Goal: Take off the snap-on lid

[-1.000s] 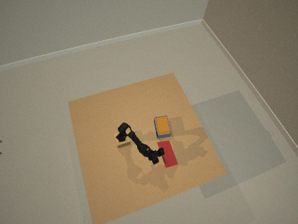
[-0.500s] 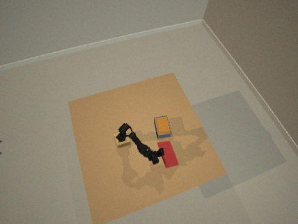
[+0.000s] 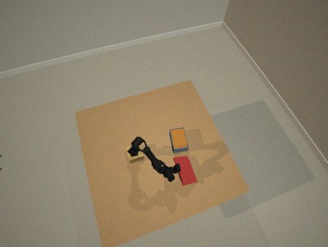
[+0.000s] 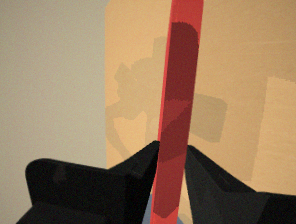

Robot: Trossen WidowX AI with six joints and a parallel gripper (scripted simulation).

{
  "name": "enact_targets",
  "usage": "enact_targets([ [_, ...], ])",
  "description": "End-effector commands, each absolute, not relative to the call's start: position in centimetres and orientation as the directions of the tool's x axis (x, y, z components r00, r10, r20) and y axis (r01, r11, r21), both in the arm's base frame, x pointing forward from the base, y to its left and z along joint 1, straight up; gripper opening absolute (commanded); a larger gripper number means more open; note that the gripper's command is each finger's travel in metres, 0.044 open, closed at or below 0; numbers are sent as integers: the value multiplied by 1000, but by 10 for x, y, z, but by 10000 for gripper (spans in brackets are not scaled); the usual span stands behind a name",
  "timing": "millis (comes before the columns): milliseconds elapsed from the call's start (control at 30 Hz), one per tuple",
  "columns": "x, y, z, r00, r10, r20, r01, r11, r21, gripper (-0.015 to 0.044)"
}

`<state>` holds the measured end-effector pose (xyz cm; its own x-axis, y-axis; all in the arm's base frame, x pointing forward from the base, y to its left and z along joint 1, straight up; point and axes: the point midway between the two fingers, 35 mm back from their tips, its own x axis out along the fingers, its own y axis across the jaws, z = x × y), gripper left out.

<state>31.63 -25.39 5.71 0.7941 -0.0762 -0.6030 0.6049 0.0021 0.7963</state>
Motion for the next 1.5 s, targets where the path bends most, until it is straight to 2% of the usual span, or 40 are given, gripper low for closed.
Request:
enact_targets([
  [0,312,-250,42,777,-65,-626,626,-22,779,0],
  [1467,313,-251,6,777,-64,-626,626,-22,779,0],
])
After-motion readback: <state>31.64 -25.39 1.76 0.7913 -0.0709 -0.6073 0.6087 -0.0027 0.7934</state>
